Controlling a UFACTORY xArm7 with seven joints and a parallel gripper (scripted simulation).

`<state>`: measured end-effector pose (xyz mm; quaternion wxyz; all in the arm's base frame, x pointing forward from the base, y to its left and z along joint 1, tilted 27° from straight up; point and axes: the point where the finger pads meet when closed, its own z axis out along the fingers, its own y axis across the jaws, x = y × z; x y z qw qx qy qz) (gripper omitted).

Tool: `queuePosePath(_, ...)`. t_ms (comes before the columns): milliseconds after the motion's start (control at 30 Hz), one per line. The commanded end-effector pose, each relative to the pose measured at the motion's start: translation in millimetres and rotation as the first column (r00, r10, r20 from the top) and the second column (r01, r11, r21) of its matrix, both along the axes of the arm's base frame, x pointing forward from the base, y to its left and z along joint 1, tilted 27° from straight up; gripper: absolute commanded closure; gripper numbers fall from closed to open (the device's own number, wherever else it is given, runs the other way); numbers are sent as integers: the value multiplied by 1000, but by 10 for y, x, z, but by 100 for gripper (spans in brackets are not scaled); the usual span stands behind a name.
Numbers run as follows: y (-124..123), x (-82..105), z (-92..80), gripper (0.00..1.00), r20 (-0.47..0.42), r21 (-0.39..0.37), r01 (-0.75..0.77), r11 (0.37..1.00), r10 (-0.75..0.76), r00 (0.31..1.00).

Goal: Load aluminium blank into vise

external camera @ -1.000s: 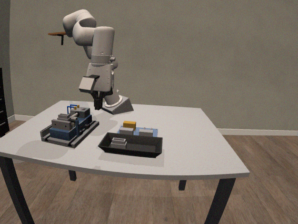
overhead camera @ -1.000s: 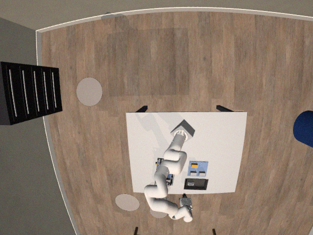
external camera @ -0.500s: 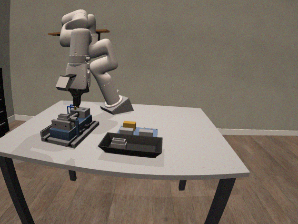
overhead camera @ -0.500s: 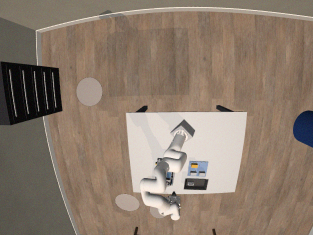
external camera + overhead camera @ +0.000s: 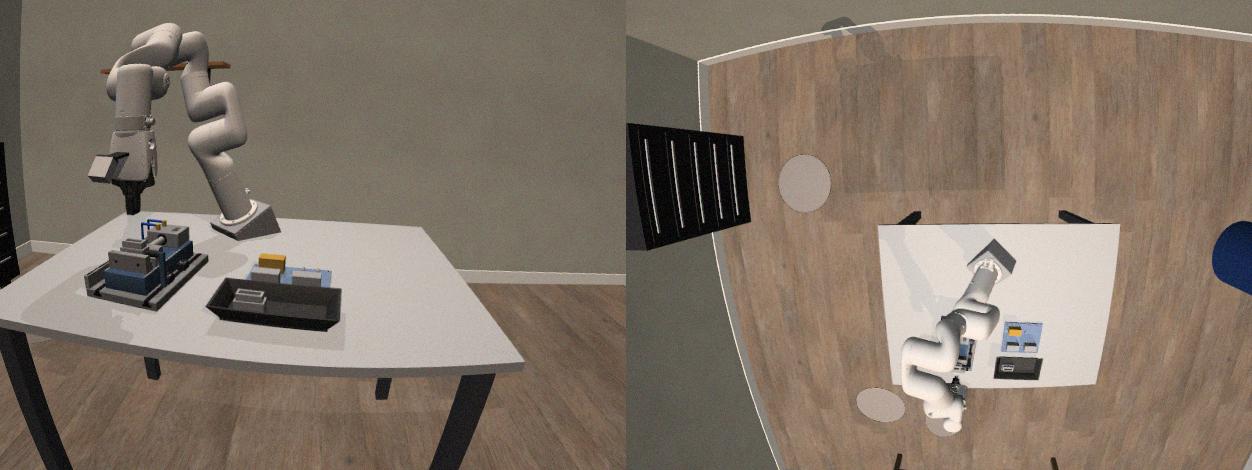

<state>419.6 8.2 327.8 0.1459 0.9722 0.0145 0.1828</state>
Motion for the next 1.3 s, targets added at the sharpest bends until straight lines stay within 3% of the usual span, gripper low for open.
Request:
queuePosePath(0,-64,-34,37,100,8,6,-9,1000,9,1000)
queuePosePath(1067,-64,-34,38,100,8,6,-8,1000,8,1000)
queuePosePath(1267,-66,-40,40,100,29,38,64,997,-65,997)
